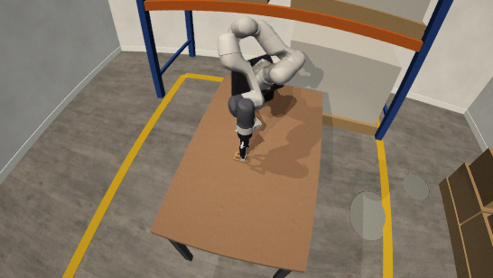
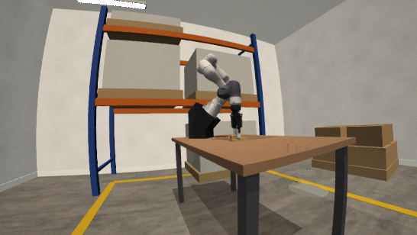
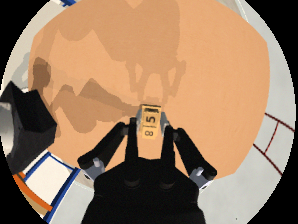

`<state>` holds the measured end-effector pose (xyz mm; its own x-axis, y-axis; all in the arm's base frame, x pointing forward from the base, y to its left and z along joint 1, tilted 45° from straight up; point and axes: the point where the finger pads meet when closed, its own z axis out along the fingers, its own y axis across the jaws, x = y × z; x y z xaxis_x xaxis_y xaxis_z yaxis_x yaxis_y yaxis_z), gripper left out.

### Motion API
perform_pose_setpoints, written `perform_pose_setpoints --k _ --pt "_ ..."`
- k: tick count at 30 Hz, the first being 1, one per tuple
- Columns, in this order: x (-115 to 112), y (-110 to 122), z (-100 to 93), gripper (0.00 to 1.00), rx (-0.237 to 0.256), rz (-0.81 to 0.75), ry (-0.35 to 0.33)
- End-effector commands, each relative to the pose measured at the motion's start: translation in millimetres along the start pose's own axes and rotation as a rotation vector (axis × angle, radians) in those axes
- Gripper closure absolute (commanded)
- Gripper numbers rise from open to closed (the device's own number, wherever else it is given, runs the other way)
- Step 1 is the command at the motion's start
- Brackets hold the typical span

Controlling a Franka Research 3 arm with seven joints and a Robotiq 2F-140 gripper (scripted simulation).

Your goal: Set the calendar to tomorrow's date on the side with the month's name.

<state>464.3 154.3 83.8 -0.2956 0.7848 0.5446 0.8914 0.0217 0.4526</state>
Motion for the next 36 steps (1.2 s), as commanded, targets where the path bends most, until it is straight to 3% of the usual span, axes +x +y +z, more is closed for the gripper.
perform_pose_setpoints --k 1,3,4,36 --pt "0.2 0.8 0.3 0.71 -0.002 0.005 0.001" --pt "0.2 0.8 0.3 0.71 -0.002 0.005 0.001" --pt "0.2 0.8 0.3 0.83 -0.002 0.005 0.001" --pt "0.2 0.8 0.3 0.83 -0.002 0.005 0.001"
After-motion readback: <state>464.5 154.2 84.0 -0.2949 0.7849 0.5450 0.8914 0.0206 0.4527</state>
